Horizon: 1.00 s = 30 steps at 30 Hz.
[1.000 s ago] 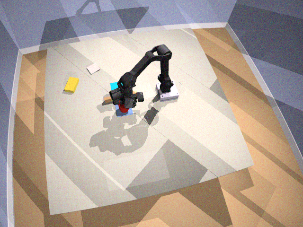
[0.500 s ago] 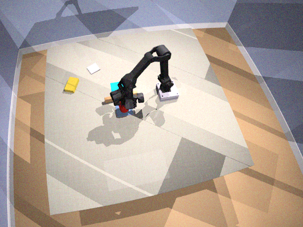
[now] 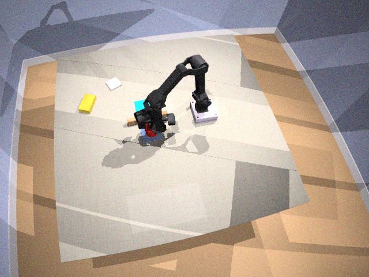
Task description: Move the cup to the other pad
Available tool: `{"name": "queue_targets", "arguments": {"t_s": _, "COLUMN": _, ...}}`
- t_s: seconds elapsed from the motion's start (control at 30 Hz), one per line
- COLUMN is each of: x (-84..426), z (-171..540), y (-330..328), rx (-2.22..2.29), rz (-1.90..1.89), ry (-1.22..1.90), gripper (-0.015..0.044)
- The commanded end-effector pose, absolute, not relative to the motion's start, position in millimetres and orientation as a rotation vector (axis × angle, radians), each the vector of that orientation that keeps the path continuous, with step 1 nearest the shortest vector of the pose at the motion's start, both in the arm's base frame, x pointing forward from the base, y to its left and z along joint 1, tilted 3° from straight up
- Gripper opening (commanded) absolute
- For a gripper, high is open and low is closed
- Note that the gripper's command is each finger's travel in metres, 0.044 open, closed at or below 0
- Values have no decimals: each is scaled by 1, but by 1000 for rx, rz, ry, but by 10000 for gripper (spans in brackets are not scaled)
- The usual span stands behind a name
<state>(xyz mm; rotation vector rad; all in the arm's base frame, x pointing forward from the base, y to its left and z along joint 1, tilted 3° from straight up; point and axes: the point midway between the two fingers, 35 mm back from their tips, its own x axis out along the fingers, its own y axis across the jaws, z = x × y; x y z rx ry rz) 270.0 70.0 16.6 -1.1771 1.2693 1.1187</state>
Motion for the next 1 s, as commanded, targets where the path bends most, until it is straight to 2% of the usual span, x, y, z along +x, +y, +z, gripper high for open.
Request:
{"name": "queue_targets", "arguments": {"t_s": 0.0, "x": 270, "z": 17, "y": 70, "rx": -1177, "rz": 1119, "ry": 1270, "gripper": 1}}
{"name": "queue_targets", "arguments": {"t_s": 0.73, "x": 269, "z": 79, "y": 73, "rx": -1183, "rz": 1120, "ry": 1269, "gripper": 0}}
{"name": "queue_targets", "arguments": {"t_s": 0.97, "x": 268, "z": 79, "y": 73, "rx": -1183, "rz": 1126, "ry": 1267, "gripper": 0}}
